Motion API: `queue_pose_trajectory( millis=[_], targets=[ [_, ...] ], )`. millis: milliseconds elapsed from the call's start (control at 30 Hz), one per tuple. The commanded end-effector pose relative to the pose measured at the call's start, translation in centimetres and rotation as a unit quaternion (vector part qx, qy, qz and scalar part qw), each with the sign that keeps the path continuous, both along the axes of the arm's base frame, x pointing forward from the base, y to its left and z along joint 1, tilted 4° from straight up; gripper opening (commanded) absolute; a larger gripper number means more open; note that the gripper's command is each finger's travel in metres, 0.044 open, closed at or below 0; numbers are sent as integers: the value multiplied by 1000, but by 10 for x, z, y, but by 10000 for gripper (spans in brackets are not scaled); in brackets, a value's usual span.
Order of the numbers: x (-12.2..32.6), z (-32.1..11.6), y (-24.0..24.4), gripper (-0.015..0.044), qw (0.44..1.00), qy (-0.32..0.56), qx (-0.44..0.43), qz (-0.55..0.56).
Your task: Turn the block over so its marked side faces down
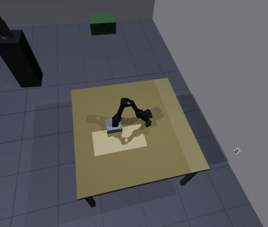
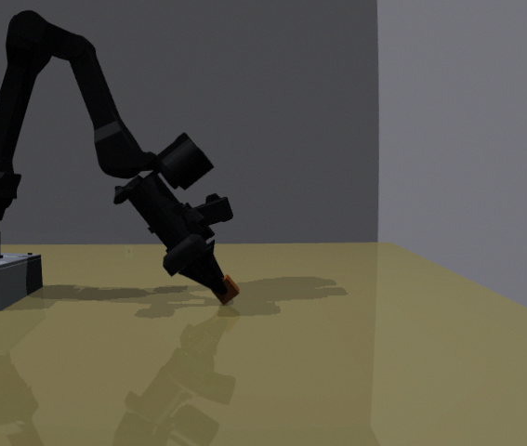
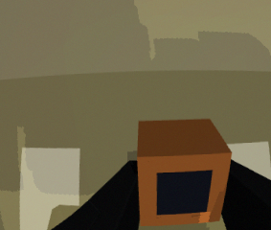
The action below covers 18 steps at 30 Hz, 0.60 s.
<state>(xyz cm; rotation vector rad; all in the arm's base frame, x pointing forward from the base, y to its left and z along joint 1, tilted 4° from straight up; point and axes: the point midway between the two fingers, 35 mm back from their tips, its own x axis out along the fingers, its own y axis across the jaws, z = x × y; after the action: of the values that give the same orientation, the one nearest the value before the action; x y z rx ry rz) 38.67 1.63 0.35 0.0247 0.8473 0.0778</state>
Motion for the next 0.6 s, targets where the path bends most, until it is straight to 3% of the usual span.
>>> queue_pose_trajectory(
  millis=[0, 567],
  targets=[
    [3, -5, 0, 0, 1000, -30, 3, -3],
    [-5, -13, 1, 0, 988, -151, 11, -10]
  ],
)
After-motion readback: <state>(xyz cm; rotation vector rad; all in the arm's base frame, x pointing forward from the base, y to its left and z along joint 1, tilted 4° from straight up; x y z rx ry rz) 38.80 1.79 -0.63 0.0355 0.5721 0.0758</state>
